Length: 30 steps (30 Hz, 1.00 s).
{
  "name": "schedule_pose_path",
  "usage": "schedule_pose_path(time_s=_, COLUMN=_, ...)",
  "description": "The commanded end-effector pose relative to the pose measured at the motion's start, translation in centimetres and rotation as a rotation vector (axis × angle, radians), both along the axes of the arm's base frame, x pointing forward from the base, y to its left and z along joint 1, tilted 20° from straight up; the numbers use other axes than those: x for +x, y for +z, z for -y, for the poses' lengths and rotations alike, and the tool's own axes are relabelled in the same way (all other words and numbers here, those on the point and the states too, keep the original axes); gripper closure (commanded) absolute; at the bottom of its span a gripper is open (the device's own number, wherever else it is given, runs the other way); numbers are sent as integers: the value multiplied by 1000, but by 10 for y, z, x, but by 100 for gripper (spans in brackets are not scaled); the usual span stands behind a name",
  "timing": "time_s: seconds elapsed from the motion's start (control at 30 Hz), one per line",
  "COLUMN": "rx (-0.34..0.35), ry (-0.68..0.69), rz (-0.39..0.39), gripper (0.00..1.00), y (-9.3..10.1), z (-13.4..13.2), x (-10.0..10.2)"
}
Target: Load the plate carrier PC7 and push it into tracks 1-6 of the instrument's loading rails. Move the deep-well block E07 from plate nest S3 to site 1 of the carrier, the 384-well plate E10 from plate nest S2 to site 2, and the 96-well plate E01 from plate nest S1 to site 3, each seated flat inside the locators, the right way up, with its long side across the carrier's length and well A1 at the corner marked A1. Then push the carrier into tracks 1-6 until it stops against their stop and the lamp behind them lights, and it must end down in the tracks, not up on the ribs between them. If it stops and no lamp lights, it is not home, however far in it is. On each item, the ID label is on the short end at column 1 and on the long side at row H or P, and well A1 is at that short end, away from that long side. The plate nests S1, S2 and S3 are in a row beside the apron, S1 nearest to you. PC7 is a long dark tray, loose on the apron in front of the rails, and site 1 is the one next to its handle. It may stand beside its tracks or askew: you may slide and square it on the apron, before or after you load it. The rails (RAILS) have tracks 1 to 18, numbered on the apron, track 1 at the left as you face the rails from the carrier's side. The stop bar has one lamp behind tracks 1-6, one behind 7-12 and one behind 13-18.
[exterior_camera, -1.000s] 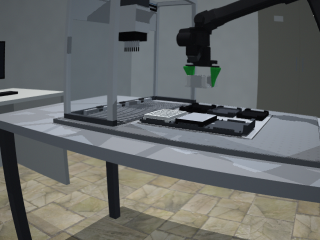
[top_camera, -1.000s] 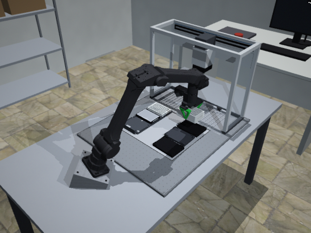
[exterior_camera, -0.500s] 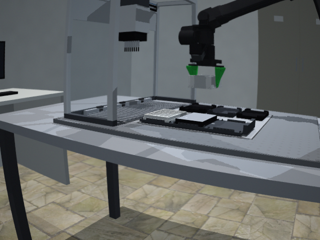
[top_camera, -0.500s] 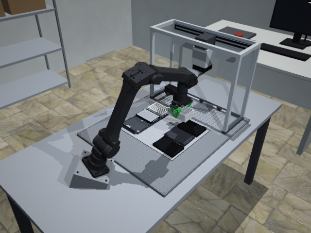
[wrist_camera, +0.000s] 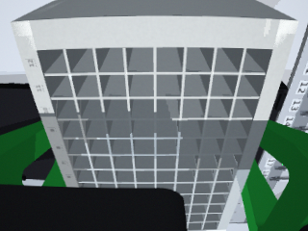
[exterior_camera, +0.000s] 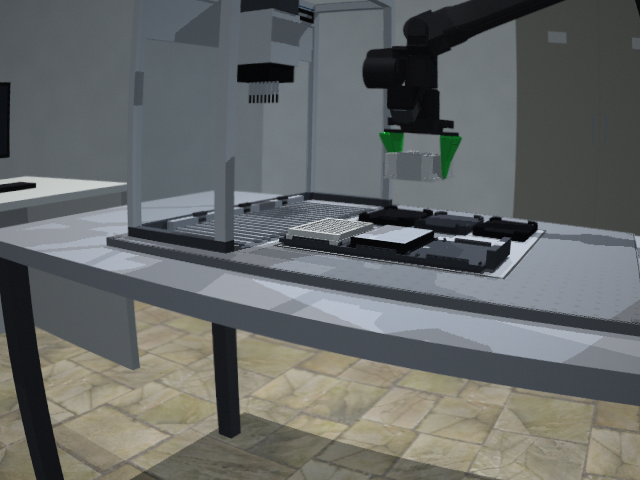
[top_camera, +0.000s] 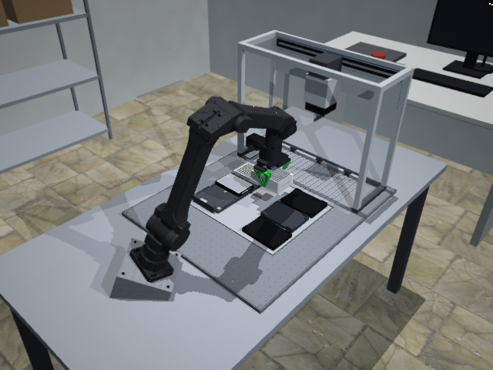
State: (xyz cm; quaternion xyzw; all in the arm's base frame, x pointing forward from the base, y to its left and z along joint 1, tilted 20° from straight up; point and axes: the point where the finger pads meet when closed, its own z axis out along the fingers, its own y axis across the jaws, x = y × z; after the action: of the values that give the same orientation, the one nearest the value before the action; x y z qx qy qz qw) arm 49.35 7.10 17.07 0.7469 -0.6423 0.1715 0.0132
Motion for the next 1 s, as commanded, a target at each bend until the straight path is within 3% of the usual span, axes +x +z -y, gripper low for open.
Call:
schedule_pose_path(time_s=0.0, rx=23, ry=-8, rz=65, gripper=100, y=18, z=-18, x=-5)
schedule_pose_path(time_s=0.8, rx=30, ry=-8, rz=60, gripper=100, y=-16, z=-75, x=-64)
schedule_pose_path(time_s=0.9, rx=39, ry=-8, rz=79, gripper=100, y=-8, z=-81, x=-60)
schedule_pose_path(time_s=0.97, rx=31, ry=-8, rz=59, gripper=100, y=-20, z=-83, x=-72)
